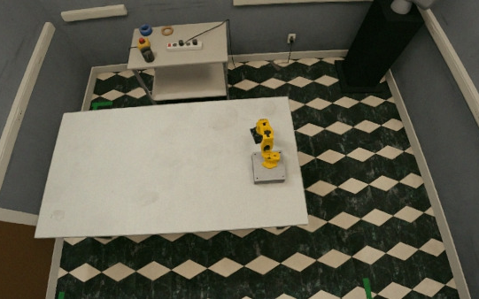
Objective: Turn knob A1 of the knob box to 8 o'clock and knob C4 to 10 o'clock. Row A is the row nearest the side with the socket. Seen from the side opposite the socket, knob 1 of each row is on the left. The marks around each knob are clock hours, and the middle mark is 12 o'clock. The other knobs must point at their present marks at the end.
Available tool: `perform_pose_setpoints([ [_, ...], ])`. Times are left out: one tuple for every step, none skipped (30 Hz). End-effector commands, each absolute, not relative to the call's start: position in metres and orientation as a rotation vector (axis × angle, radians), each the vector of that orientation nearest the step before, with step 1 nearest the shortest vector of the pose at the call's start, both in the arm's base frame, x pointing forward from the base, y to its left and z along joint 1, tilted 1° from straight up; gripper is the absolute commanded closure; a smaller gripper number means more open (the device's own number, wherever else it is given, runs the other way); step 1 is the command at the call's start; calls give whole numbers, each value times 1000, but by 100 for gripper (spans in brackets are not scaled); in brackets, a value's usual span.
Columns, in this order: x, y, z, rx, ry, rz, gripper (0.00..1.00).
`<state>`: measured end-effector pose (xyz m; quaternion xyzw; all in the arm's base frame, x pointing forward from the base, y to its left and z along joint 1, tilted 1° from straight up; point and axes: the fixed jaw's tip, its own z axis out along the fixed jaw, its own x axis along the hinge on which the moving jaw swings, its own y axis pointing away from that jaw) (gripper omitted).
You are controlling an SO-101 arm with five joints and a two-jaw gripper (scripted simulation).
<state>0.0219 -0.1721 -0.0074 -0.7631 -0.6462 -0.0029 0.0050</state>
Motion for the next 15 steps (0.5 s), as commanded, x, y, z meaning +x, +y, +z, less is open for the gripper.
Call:
perform_pose_setpoints([
  [23,-171,-7,-2479,-1922,-4,91],
  [23,-172,-7,-2500,-1895,-4,91],
  [23,-172,-7,-2520,-1869,-4,91],
  [23,-172,-7,-2538,-1844,-4,91],
  [23,-172,-7,-2538,-1844,-4,91],
  [23,-172,-7,-2538,-1844,-4,91],
  [24,-172,-7,-2556,-1819,-4,91],
  [24,-172,-7,-2573,-1794,-4,91],
  [24,-172,-7,-2590,-1771,-4,91],
  [24,-172,-7,-2605,-1748,-4,91],
  [24,-172,-7,-2620,-1725,-4,91],
  [24,-173,-7,-2634,-1704,-4,91],
  [24,-173,-7,-2647,-1683,-4,90],
  [24,-173,-7,-2660,-1663,-3,90],
  [24,-173,-7,-2672,-1644,-3,90],
])
